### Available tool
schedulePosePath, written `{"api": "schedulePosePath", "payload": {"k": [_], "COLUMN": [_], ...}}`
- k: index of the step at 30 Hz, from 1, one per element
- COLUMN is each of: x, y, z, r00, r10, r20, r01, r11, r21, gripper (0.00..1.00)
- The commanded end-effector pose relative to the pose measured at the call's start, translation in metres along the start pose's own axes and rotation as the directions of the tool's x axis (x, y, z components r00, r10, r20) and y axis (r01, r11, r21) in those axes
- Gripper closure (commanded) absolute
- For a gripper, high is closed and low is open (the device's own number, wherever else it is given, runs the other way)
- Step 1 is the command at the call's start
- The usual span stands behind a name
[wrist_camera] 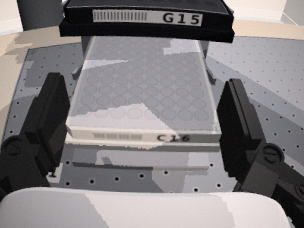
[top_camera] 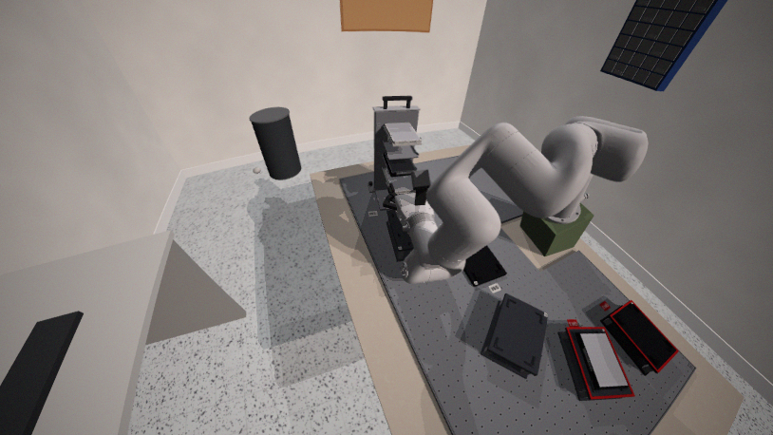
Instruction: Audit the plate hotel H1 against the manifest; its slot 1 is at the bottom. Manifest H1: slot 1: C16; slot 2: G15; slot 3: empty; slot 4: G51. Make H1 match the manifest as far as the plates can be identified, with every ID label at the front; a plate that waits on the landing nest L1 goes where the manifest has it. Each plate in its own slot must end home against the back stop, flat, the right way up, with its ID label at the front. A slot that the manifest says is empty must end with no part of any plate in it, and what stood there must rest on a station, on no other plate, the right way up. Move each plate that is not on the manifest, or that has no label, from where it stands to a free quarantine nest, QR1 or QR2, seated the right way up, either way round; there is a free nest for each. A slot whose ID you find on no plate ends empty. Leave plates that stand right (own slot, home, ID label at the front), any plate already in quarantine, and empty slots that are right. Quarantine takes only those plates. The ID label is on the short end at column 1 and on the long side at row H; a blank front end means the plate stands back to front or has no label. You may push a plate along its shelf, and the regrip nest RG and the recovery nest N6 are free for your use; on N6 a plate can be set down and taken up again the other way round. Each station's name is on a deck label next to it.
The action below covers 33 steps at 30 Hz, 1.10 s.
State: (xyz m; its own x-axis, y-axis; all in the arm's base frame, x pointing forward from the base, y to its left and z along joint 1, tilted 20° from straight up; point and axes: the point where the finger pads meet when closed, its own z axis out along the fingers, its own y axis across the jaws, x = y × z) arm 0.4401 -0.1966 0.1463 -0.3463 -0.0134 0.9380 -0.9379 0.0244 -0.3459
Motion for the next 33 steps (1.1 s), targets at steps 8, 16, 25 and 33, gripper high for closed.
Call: {"api": "schedulePosePath", "payload": {"k": [8,16,25,33], "x": [0.001,0.001,0.001,0.001], "y": [-0.001,-0.001,-0.001,-0.001], "z": [0.005,0.009,0.013,0.017], "r00": [1.0,1.0,1.0,1.0], "r10": [0.003,0.003,0.003,0.003], "r20": [-0.001,-0.001,-0.001,-0.001], "r01": [-0.003,-0.003,-0.003,-0.003], "r11": [1.0,1.0,1.0,1.0], "r21": [0.0,0.0,0.0,0.0], "gripper": [1.0,1.0,1.0,1.0]}}
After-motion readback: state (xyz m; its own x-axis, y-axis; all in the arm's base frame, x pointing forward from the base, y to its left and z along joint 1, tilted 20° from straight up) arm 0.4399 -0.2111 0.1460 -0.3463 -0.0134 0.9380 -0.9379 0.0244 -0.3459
